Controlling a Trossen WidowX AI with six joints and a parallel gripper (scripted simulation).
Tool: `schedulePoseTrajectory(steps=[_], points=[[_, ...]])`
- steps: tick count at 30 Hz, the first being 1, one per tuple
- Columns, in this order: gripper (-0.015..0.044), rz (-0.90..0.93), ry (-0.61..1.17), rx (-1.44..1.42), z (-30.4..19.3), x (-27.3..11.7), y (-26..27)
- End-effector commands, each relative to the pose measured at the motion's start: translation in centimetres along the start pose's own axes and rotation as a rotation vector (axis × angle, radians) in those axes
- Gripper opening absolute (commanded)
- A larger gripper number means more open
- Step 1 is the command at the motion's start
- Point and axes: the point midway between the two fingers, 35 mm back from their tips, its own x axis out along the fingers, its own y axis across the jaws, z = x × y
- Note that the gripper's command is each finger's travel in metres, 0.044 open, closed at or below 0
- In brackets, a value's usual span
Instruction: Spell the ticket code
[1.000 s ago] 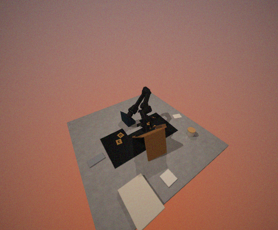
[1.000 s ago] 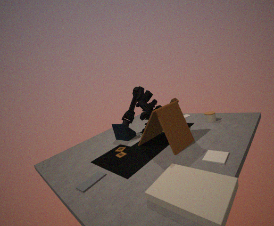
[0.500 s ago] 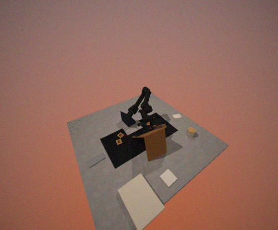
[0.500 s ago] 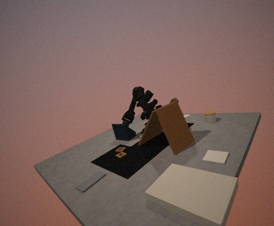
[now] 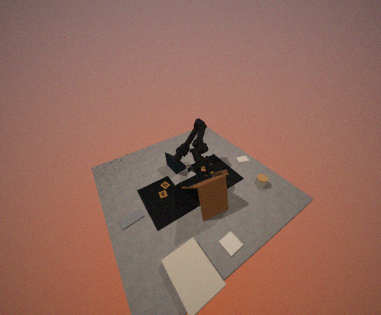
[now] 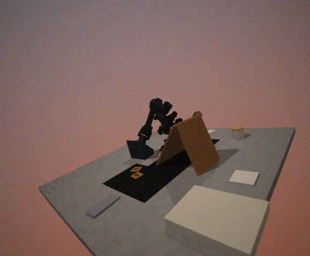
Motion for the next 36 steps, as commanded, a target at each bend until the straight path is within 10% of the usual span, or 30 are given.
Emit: schedulePoseTrajectory(steps=[1,36], points=[[0.0295,0.005,0.0,-0.005,0.0,-0.6,0.2],[0.0295,0.004,0.0,-0.005,0.0,-2.3,-0.3]])
